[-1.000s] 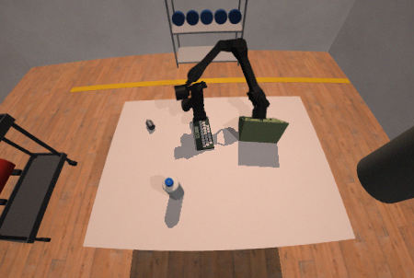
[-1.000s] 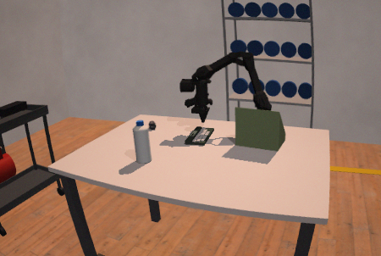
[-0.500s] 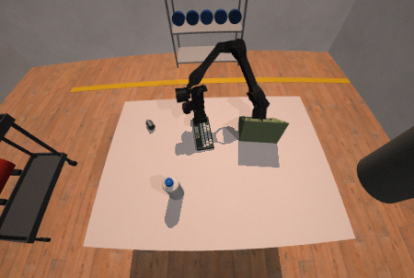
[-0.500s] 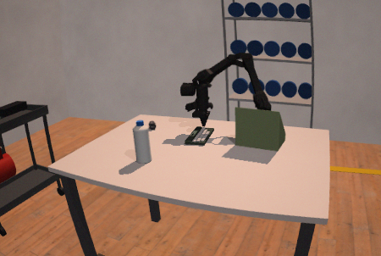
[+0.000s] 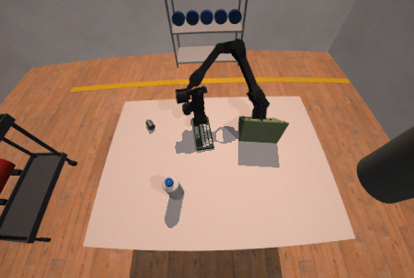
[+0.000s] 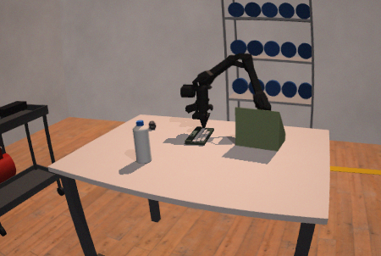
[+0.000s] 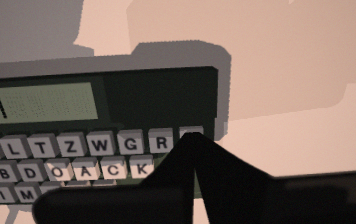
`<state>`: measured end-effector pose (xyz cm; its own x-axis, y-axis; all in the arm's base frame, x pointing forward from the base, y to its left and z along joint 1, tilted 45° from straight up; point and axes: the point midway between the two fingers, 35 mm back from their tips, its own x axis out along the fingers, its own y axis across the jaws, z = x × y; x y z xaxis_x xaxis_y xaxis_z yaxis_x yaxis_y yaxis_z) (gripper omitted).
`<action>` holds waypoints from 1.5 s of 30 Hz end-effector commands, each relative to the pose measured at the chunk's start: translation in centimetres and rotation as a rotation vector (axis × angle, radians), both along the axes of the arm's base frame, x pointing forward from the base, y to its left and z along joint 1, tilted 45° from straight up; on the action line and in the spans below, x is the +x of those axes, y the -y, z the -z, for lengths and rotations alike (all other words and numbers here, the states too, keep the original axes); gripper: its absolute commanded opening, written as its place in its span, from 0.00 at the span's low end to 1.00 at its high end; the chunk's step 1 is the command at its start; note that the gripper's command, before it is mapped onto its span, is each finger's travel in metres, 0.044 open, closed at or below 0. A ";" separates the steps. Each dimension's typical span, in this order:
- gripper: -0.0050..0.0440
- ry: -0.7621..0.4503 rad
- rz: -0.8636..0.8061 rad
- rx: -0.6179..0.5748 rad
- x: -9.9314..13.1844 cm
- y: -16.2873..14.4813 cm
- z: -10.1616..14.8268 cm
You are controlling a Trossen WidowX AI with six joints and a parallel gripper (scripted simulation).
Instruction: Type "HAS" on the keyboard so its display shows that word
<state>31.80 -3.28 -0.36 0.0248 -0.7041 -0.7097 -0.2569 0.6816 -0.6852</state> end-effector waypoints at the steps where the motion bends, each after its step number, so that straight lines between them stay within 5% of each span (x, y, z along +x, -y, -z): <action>1: 0.00 0.016 -0.001 0.003 0.3 0.0 -0.3; 34: 0.00 0.002 0.003 -0.002 0.1 0.3 0.1; 45: 0.00 0.034 0.000 0.014 0.5 -2.6 -3.1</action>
